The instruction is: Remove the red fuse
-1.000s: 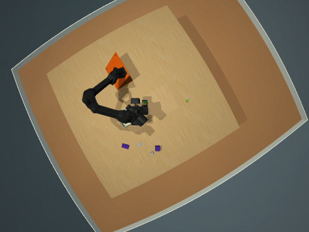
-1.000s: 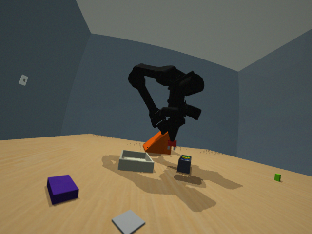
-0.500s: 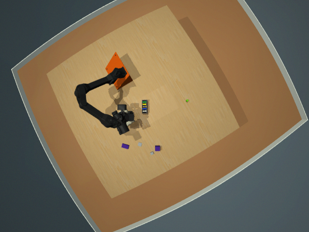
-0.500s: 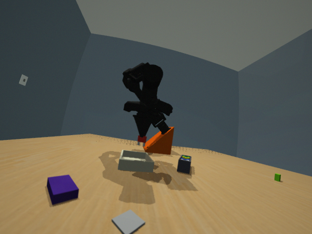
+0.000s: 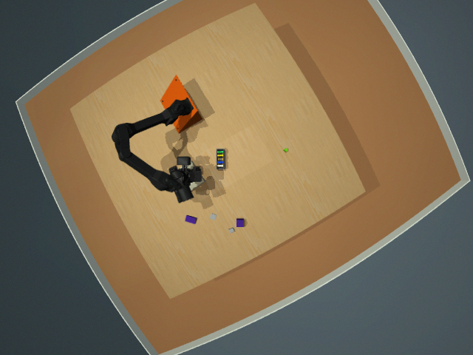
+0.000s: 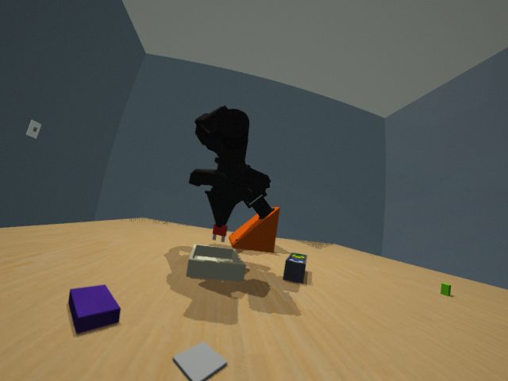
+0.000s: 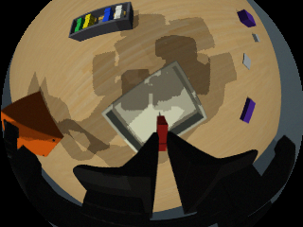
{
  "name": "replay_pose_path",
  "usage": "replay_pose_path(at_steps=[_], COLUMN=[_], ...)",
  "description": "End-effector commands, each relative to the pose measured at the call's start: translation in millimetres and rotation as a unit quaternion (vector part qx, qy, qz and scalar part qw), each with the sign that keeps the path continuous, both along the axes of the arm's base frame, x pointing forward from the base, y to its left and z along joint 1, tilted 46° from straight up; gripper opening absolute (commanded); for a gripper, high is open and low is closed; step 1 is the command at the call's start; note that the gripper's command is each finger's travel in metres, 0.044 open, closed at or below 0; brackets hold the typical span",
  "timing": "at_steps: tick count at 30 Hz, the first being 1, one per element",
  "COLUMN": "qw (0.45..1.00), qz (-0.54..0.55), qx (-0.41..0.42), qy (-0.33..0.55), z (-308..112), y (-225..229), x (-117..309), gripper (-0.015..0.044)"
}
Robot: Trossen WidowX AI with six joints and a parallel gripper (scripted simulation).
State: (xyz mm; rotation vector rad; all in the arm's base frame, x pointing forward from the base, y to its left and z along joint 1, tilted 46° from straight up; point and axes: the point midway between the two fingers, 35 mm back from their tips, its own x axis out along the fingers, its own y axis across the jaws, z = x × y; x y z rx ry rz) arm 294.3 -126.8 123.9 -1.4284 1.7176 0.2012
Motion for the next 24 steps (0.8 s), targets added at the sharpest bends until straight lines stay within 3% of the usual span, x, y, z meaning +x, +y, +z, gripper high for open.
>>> replay_pose_path(at_steps=[1,19,24], qw=[1.0,1.0,1.0], qz=[0.001,0.001,-0.001], qx=[-0.001,-0.002,-0.004], qy=[0.004,0.004,0.001], z=[-5.5,-21.0,-18.2], y=[-6.0,-23.0,-21.4], x=[-0.7,-0.8,-0.3], gripper=[0.0,0.0,0.0131])
